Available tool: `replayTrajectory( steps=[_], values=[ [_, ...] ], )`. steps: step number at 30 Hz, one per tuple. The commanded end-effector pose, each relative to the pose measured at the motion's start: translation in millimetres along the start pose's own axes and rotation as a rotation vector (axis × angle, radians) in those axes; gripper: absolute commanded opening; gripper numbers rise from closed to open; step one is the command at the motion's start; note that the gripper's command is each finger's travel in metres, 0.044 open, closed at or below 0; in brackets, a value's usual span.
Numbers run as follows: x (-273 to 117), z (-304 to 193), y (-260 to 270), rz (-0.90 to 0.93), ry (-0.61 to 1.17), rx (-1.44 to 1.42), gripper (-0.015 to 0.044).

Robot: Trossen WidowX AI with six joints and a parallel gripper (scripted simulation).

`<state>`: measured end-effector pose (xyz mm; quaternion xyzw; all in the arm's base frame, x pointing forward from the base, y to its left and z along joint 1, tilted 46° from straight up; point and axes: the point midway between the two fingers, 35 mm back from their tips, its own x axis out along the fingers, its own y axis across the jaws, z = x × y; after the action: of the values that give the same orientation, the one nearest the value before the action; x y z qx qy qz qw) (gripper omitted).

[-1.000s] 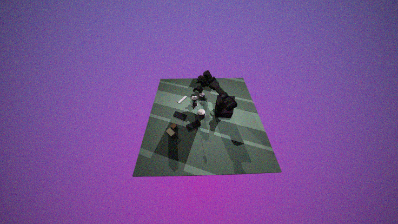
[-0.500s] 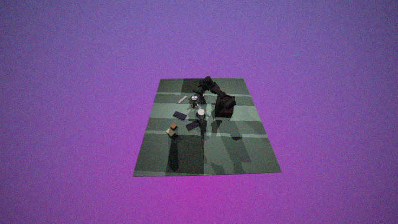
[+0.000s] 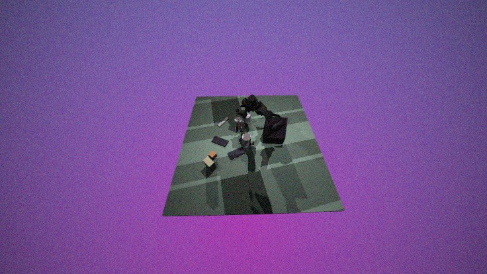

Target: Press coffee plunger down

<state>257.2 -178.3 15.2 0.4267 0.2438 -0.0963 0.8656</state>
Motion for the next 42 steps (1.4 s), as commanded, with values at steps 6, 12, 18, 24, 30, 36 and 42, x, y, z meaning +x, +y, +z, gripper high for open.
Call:
replayTrajectory(
  steps=[6, 12, 18, 24, 30, 36, 42],
  values=[
    [16, 0, 0, -0.001, -0.003, 0.005, 0.0440],
    [20, -1, 0, 0.000, -0.003, 0.006, 0.0414],
    [20, -1, 0, 0.000, -0.003, 0.006, 0.0256],
    [20, -1, 0, 0.000, -0.003, 0.006, 0.0112],
    [20, -1, 0, 0.000, -0.003, 0.006, 0.0112],
    [22, -3, 0, -0.001, -0.003, 0.005, 0.0112],
    [28, -10, -1, -0.002, -0.001, 0.005, 0.0112]
  ],
)
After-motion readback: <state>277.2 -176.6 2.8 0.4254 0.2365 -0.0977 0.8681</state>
